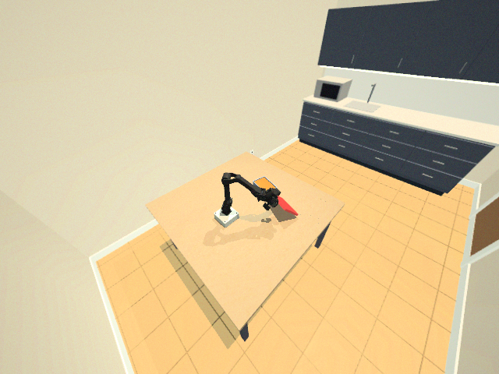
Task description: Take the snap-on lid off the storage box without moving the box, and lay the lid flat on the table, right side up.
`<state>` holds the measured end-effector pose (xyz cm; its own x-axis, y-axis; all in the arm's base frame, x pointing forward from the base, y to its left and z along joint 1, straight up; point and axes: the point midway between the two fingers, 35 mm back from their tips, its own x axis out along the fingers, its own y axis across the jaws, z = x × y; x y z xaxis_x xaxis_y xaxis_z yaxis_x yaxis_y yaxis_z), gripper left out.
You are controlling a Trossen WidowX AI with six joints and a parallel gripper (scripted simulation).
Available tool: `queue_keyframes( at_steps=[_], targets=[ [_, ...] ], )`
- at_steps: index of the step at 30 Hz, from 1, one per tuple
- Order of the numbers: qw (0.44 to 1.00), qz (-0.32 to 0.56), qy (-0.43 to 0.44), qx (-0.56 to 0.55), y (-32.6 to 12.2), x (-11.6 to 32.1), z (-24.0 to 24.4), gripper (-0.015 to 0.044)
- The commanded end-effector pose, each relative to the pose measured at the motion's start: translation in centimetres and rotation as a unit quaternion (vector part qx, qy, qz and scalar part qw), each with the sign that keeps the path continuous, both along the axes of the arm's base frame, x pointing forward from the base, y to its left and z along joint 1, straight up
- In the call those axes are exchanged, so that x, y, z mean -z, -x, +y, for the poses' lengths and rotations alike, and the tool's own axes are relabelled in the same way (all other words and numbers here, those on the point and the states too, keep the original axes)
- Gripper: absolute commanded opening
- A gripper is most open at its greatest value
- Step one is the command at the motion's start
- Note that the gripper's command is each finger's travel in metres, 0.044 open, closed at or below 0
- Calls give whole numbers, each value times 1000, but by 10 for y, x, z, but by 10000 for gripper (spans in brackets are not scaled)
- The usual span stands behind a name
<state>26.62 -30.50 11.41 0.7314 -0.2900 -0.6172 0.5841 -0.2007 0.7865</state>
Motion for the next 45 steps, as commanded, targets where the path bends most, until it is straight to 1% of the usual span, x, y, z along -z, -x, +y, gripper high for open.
queue_keyframes(
  at_steps=[1,45],
  targets=[
    [1000,2,-3,-1,0,7,1,0],
    [1000,2,-4,-1,0,42,0,0]
  ],
)
